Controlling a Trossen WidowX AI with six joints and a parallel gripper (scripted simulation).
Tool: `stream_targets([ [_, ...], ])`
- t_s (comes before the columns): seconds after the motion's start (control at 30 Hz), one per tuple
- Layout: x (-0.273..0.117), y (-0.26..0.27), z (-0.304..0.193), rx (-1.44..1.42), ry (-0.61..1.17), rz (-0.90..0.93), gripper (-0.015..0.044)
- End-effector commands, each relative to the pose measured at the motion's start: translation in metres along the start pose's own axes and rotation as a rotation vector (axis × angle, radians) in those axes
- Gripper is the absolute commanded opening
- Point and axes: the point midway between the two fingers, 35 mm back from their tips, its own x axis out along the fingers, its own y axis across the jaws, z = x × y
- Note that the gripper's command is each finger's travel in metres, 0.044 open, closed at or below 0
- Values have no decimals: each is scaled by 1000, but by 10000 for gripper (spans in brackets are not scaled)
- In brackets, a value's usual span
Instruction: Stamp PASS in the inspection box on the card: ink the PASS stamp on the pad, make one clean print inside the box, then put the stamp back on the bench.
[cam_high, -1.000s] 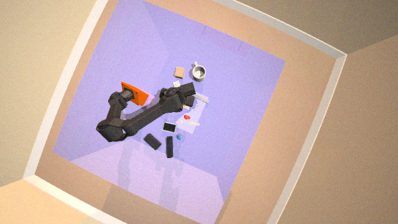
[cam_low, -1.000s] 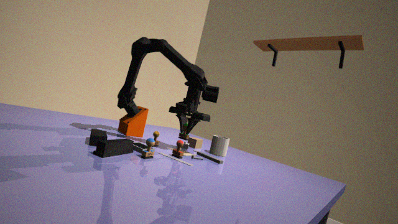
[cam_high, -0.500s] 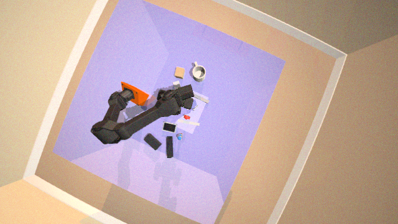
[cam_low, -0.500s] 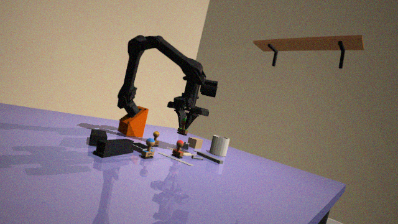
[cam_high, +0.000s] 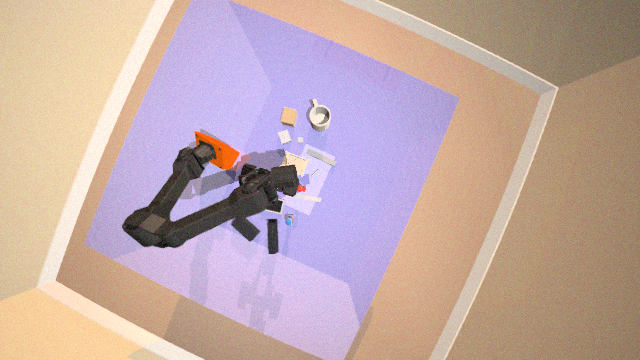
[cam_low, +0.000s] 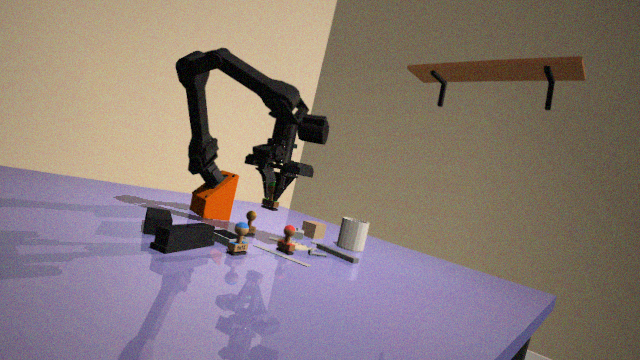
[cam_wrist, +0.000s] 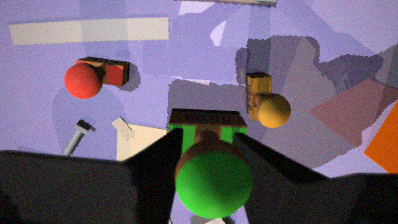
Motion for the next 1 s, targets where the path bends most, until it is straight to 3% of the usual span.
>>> stream_targets([
  [0.0,0,-8,16,-6,-4,-1,0],
  [0.97,8,-92,117,-2,-25,-12,0],
])
